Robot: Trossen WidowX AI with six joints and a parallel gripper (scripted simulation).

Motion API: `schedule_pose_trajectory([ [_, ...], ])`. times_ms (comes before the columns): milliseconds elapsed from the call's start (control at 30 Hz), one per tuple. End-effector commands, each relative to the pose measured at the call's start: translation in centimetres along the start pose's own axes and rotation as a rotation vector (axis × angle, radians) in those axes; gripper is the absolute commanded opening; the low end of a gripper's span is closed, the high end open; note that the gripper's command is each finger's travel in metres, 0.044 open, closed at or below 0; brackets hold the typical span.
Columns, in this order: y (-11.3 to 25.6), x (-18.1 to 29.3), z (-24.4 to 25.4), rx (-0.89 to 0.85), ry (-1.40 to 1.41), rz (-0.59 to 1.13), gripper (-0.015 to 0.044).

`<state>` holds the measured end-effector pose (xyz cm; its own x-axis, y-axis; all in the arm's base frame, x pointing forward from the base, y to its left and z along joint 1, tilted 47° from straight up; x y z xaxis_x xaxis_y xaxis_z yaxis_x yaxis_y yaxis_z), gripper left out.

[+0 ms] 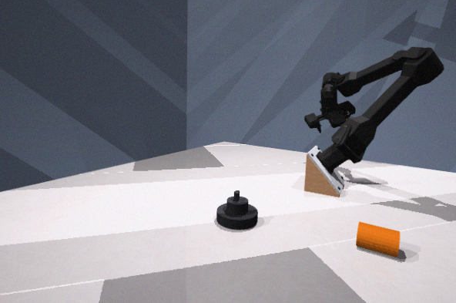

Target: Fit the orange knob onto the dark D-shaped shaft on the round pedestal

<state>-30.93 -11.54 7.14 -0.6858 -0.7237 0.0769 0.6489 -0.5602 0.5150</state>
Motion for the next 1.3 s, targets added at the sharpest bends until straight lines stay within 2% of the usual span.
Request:
schedule_pose_trajectory([
  [0,0.2,0.1,-0.2,0.007,0.011,0.008,0.0426],
  [67,1.9,1.0,-1.7,0.063,0.101,0.071,0.044],
  [300,11.4,2.4,-9.1,0.303,0.58,0.374,0.044],
  [433,16.9,1.6,-12.1,0.351,0.805,0.548,0.044],
  [600,21.7,-0.2,-14.7,0.417,1.032,0.692,0.044],
  [833,30.4,-6.4,-18.5,0.504,1.455,0.965,0.044],
  [1067,36.3,-15.1,-20.3,0.585,1.936,1.178,0.044],
  [1267,39.5,-24.4,-20.0,0.625,2.391,1.333,0.044],
])
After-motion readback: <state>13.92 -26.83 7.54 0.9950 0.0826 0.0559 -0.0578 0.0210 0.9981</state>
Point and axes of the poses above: the point midway between the two fingers, 35 mm back from their tips, its own y axis back along the fingers, its own z axis across the jaws, x = y × z, the point moved 6 cm from there along y, back along the fingers, and after that the axes turned 7 degrees about -y, right-handed, at the moved point
